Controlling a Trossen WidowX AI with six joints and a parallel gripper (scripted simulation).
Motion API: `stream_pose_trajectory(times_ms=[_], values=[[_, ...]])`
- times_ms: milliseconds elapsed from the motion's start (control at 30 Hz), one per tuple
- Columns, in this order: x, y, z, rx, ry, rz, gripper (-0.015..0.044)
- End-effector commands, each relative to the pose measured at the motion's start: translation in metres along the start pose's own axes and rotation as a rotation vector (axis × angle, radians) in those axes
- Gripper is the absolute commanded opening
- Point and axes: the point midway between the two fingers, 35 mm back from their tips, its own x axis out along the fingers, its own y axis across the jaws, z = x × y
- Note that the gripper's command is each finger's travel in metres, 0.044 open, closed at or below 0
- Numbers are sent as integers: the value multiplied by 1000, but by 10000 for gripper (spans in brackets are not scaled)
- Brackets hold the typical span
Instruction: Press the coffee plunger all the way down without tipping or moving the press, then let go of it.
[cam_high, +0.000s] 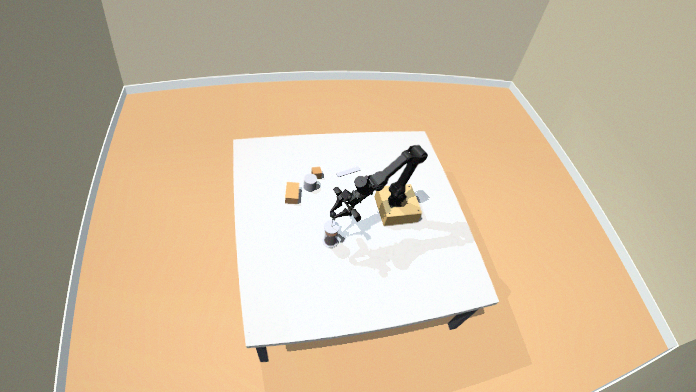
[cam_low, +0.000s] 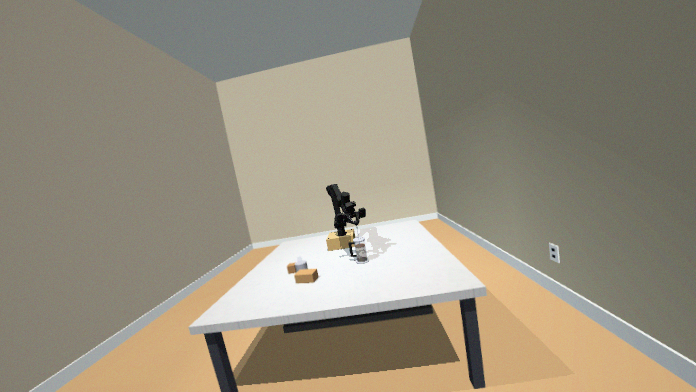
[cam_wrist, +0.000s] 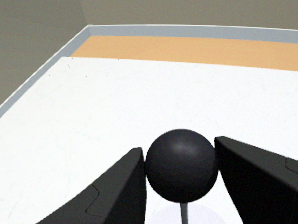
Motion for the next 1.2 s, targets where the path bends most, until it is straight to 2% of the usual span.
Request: stream_pose_trajectory(times_ms=[0,1167], values=[[9,0,-29,-4,69,-2,126],[45,0,-60,-4,68,-2,126]])
